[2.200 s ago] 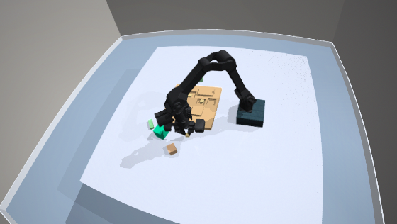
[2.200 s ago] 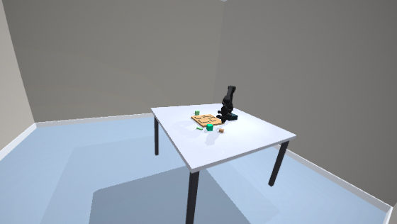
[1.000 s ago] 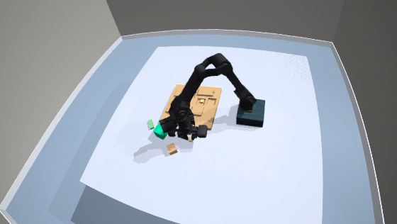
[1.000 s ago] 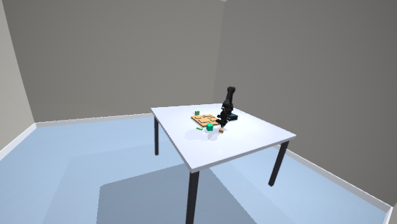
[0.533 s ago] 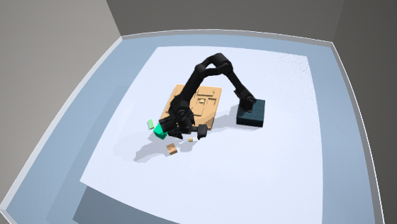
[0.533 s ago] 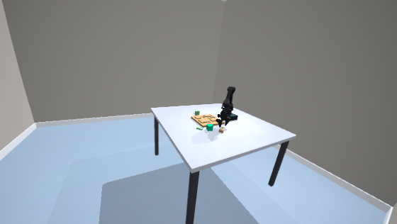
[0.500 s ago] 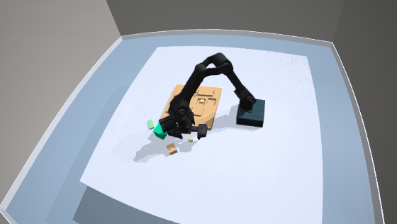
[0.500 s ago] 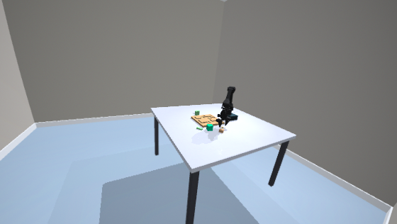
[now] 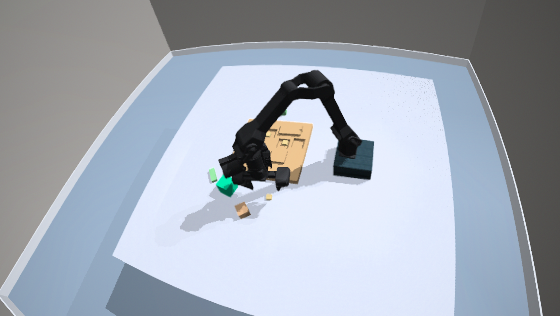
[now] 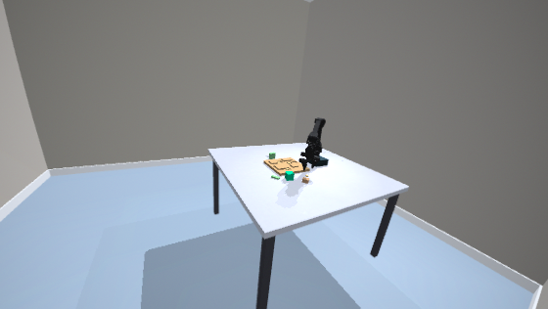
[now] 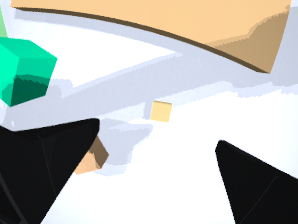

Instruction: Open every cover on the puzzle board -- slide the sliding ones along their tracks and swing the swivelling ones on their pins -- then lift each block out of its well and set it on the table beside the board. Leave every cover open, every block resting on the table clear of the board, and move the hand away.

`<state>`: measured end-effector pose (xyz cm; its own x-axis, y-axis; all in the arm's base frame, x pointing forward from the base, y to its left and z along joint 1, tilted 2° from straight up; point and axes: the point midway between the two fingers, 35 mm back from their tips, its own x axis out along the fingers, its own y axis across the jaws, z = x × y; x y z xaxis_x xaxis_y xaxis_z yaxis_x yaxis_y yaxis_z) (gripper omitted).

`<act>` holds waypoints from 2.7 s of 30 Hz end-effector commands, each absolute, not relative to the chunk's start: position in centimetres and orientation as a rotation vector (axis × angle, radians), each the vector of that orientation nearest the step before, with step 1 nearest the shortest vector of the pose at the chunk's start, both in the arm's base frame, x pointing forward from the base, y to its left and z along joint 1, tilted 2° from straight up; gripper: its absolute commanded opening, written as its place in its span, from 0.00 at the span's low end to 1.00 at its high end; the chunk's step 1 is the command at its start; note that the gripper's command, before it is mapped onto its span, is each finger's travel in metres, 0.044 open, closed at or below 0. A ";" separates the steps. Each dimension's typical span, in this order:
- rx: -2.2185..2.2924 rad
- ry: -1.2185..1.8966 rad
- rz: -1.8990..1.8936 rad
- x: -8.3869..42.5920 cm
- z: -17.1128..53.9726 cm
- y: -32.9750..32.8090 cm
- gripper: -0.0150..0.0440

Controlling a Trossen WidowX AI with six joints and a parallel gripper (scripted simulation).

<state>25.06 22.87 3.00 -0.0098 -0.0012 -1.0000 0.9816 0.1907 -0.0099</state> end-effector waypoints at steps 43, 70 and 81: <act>1.176 1.216 -1.201 28.9 5.5 3.5 0.25; 1.206 1.190 -1.240 27.1 1.1 -2.7 0.25; 1.206 1.190 -1.240 27.0 0.0 -2.8 0.25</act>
